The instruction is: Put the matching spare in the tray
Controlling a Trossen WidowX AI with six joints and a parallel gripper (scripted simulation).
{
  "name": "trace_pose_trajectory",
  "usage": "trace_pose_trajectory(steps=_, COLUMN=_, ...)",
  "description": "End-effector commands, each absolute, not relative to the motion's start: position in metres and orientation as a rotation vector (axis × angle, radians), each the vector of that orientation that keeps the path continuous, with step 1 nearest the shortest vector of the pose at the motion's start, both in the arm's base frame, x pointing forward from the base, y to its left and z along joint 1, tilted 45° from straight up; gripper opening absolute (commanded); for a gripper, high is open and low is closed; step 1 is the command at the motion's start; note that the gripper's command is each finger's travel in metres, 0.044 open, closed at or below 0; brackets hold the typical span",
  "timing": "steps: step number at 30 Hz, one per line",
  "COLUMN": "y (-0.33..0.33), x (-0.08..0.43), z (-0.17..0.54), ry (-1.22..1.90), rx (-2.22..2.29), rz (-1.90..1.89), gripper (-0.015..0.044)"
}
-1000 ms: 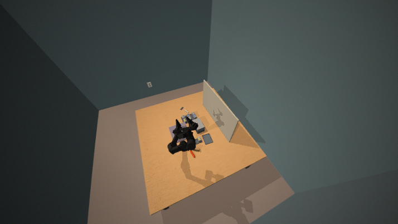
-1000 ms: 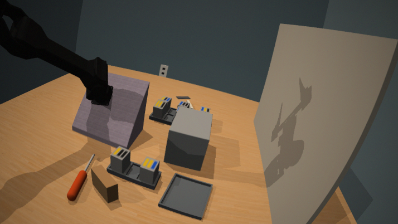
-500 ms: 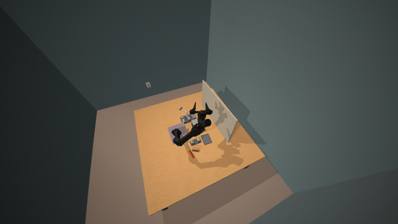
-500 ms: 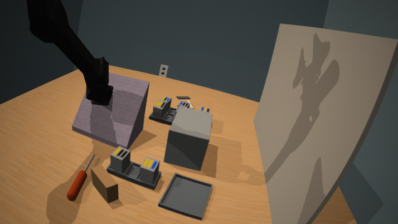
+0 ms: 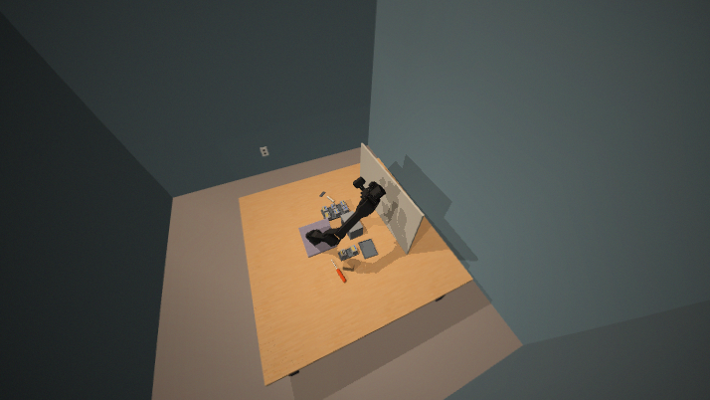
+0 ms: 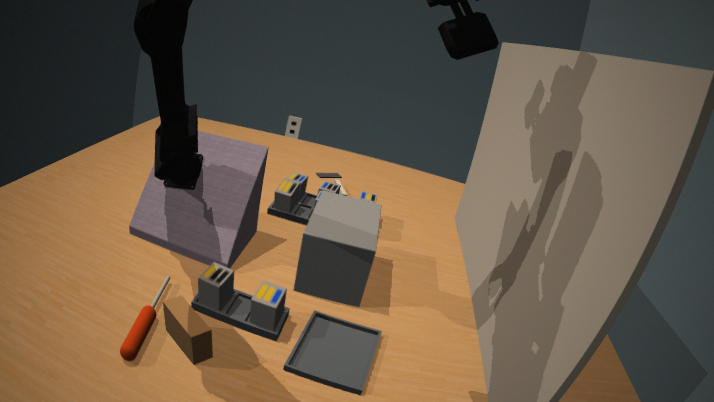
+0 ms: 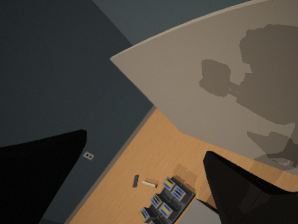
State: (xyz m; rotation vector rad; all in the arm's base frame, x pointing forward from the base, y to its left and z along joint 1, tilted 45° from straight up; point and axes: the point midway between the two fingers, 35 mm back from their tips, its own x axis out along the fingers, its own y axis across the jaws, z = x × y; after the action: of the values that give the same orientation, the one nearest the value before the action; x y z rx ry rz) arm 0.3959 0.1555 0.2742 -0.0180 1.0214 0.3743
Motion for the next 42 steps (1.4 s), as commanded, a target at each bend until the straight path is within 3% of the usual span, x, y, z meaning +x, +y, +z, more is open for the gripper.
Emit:
trace_pose_trajectory(steps=1, y=0.126, x=0.402, z=0.206, ry=1.245, rx=-0.065, rz=0.082, gripper=0.044)
trace_pose_trajectory(steps=12, y=0.039, x=0.385, z=0.095, ry=1.518, rx=-0.507, rz=-0.664, gripper=0.044)
trace_pose_trajectory(steps=36, y=0.037, x=0.384, z=0.095, ry=1.514, rx=-0.51, rz=-0.682, gripper=0.044)
trace_pose_trajectory(steps=42, y=-0.004, x=0.343, z=0.138, ry=1.351, rx=-0.223, rz=-0.942, gripper=0.044)
